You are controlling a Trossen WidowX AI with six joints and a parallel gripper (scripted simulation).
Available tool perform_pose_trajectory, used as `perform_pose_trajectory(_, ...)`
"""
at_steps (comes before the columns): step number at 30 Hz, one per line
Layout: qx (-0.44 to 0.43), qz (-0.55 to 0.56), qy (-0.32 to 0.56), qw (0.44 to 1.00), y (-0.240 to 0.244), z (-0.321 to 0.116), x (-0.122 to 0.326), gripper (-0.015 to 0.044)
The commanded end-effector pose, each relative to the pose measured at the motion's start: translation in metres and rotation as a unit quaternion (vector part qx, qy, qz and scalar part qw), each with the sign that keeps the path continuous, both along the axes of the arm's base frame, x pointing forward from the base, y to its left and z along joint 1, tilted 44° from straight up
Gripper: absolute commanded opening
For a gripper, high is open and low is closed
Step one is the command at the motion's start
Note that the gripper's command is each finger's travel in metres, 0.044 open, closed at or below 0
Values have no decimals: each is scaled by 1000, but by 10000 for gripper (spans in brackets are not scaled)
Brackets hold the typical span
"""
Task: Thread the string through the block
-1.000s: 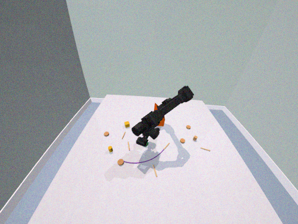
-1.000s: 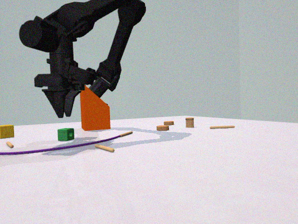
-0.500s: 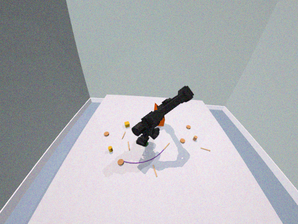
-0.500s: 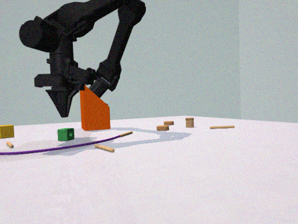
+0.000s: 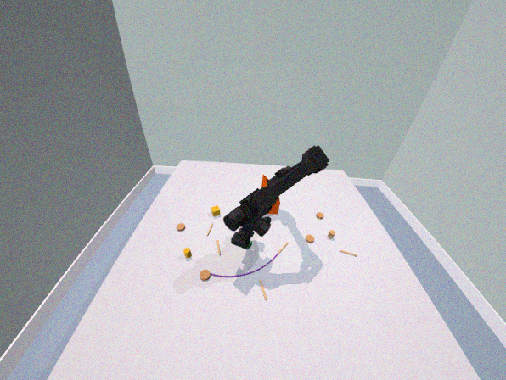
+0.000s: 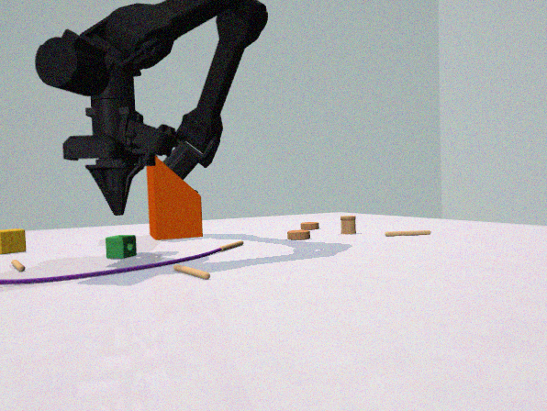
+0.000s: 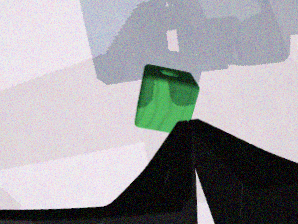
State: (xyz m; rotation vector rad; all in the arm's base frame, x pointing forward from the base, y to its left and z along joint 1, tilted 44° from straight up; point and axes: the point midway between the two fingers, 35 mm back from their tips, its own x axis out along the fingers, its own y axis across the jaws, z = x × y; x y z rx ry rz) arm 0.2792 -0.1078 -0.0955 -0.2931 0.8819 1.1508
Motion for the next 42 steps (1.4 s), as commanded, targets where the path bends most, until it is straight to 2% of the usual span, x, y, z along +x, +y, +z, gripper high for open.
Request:
perform_pose_trajectory(1, 0, 0, 0, 1000, 0, 0, 0, 0)
perform_pose_trajectory(2, 0, 0, 0, 1000, 0, 0, 0, 0)
perform_pose_trajectory(11, 0, 0, 0, 1000, 0, 0, 0, 236)
perform_pose_trajectory(13, 0, 0, 0, 1000, 0, 0, 0, 237)
perform_pose_trajectory(22, 0, 0, 0, 1000, 0, 0, 0, 0)
perform_pose_trajectory(36, 0, 0, 0, 1000, 0, 0, 0, 0)
perform_pose_trajectory(38, -7, 31, -29, 999, 6, 7, 5, 53)
perform_pose_trajectory(42, -42, 219, -200, 954, 45, 49, 27, 157)
